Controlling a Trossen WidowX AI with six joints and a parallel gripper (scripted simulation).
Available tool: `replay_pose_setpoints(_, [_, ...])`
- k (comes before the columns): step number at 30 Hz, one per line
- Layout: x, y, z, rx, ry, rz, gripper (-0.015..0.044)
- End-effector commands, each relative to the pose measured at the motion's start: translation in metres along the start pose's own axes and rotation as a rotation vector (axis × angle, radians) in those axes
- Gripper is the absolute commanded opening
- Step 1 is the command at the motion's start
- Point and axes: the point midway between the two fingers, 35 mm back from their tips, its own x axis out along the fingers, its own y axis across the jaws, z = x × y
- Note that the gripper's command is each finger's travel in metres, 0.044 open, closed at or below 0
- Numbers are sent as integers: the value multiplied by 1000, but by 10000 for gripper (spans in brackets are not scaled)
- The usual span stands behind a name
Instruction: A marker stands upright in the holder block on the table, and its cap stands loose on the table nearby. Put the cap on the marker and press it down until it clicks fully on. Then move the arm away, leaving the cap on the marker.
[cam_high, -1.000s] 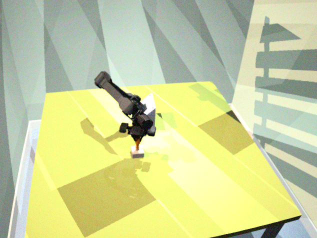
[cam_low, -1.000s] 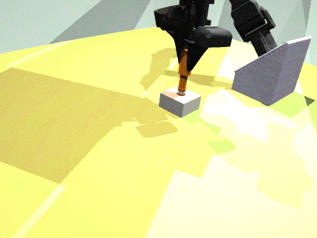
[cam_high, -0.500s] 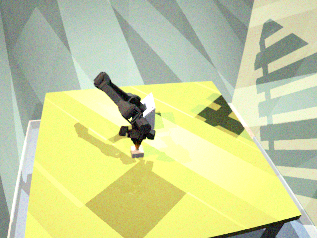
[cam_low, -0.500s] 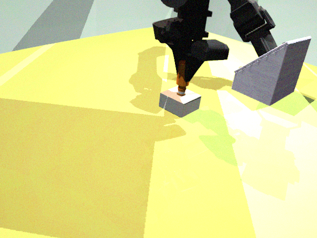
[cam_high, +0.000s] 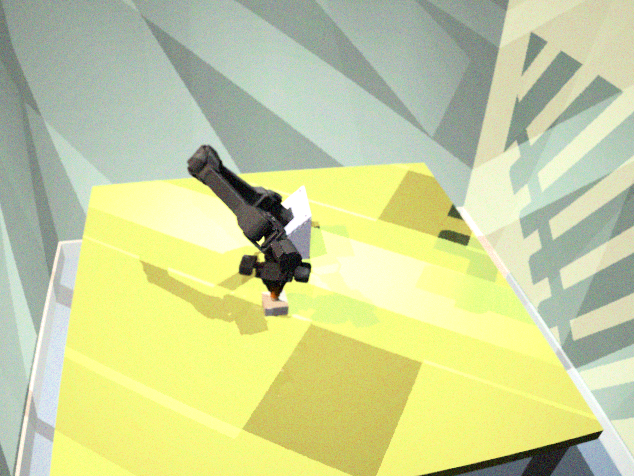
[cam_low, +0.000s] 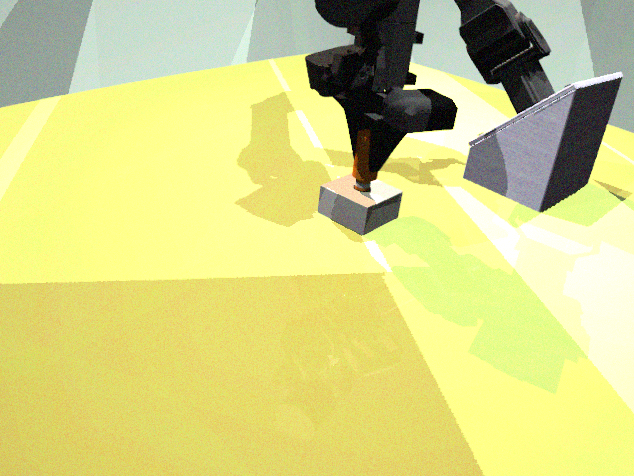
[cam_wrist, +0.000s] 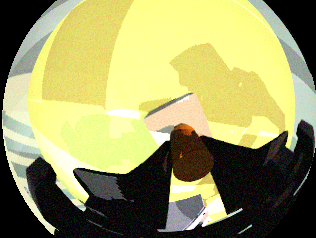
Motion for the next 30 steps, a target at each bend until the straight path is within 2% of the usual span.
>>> replay_pose_setpoints(1, [0, 0, 0, 0, 0, 0, 131])
replay_pose_setpoints(13, [0, 0, 0, 0, 0, 0, 440])
replay_pose_setpoints(16, [-10, 1, 1, 0, -1, 3, 440])
replay_pose_setpoints(21, [-73, 1, 0, -1, 1, 3, 440])
replay_pose_setpoints(25, [-75, 1, 0, -1, 2, 3, 440])
replay_pose_setpoints(27, [-73, 1, 0, -59, 1, 2, 387])
replay_pose_setpoints(30, [-67, 3, -1, -295, -1, -1, 309])
